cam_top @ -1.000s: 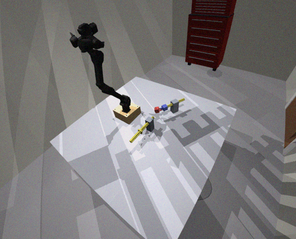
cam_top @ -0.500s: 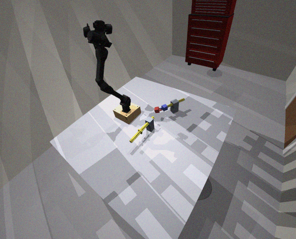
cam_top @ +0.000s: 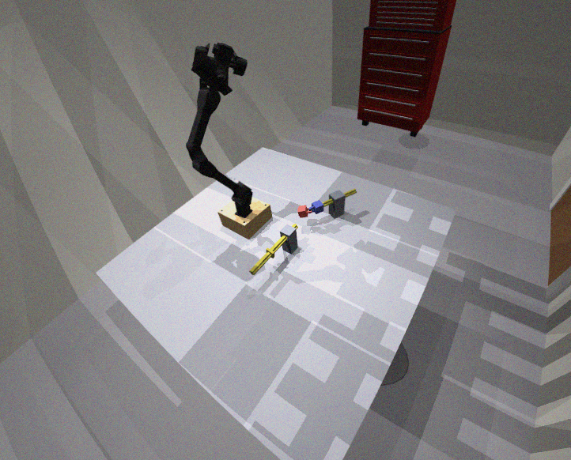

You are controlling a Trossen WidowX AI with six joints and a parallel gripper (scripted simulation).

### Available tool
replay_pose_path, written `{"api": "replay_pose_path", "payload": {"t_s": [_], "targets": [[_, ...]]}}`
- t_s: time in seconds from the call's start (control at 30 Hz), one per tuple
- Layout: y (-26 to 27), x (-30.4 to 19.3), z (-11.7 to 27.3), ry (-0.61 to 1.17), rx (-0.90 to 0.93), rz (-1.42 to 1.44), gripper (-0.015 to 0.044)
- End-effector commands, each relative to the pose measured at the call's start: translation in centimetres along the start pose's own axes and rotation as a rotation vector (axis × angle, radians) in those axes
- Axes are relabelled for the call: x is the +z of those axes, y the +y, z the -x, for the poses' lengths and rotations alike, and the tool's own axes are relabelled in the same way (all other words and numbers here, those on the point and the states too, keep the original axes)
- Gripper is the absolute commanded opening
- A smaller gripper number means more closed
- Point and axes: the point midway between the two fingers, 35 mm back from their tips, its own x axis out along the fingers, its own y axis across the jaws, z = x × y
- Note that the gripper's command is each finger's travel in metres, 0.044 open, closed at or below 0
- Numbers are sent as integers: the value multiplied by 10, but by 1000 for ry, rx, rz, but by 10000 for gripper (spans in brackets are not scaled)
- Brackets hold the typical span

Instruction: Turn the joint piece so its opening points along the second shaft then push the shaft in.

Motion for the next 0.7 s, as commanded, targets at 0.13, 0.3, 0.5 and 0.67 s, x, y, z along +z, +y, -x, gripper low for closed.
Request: {"api": "replay_pose_path", "payload": {"t_s": [0.13,0.3,0.5,0.67], "targets": [[-87,-14,-7,1,-259,-73,440],[-140,-25,0,3,-423,-119,440],[-199,-40,19,9,-619,-175,440],[-245,-54,42,16,-783,-224,440]]}}
